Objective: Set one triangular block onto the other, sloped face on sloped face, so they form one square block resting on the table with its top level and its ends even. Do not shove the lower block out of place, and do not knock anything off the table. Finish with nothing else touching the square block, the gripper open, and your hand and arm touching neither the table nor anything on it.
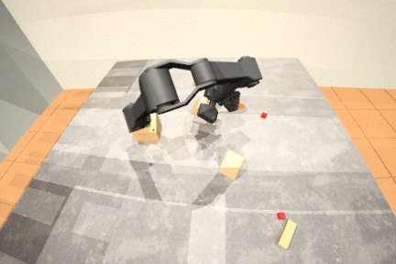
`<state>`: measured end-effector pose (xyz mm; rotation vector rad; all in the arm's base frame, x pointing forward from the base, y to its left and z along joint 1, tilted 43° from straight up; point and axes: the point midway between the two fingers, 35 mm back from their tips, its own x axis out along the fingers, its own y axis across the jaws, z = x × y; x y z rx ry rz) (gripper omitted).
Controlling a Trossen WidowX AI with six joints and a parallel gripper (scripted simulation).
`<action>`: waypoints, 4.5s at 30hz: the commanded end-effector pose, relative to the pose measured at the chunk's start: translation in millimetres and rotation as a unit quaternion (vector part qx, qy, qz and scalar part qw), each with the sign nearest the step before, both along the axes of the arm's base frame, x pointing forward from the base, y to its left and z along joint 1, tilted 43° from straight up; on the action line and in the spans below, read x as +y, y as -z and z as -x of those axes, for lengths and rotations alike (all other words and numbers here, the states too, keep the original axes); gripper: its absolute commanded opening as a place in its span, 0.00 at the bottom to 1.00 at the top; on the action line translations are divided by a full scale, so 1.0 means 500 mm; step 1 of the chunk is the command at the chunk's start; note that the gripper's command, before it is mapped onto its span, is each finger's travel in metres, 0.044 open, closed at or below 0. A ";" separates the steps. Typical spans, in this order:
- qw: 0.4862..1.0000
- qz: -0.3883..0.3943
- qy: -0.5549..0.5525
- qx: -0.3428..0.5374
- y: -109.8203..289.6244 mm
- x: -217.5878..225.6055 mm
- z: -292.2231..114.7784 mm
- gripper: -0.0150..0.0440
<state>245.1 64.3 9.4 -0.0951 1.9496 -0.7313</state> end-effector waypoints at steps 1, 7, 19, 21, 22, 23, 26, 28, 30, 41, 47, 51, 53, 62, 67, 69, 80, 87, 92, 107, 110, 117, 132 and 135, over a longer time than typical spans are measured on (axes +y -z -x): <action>0.998 -0.011 -0.066 0.005 0.000 0.002 0.005 0.25; 0.986 -0.023 -0.166 0.017 0.002 0.005 0.011 0.25; 0.932 -0.034 -0.356 0.054 0.003 0.012 0.019 0.25; 0.920 -0.035 -0.386 0.062 0.002 0.013 0.020 0.25; 0.913 -0.034 -0.401 0.066 0.002 0.014 0.021 0.25; 0.906 -0.034 -0.416 0.070 0.002 0.015 0.022 0.25; 0.884 -0.033 -0.458 0.083 0.001 0.017 0.023 0.25; 0.869 -0.031 -0.486 0.091 0.001 0.018 0.024 0.25; 0.852 -0.029 -0.513 0.101 0.000 0.020 0.026 0.25; 0.784 -0.017 -0.606 0.137 -0.004 0.026 0.029 0.25; 0.786 -0.016 -0.603 0.133 -0.010 0.022 0.024 0.25; 0.794 -0.015 -0.596 0.122 -0.027 0.011 0.008 0.25; 0.798 -0.014 -0.592 0.115 -0.037 0.005 0.000 0.25; 0.794 -0.019 -0.596 0.115 -0.091 -0.022 -0.040 0.25; 0.793 -0.022 -0.598 0.116 -0.124 -0.041 -0.059 0.25; 0.792 -0.022 -0.599 0.116 -0.137 -0.050 -0.066 0.25; 0.789 -0.023 -0.603 0.118 -0.213 -0.101 -0.096 0.25; 0.788 -0.022 -0.604 0.120 -0.262 -0.138 -0.106 0.25; 0.788 -0.021 -0.604 0.121 -0.296 -0.165 -0.109 0.25; 0.785 -0.014 -0.605 0.134 -0.403 -0.248 -0.098 0.25; 0.784 -0.013 -0.605 0.138 -0.425 -0.265 -0.092 0.25; 0.784 -0.012 -0.605 0.139 -0.423 -0.278 -0.094 0.25; 0.784 -0.011 -0.605 0.139 -0.300 -0.333 -0.128 0.25; 0.784 -0.010 -0.605 0.139 -0.296 -0.336 -0.129 0.25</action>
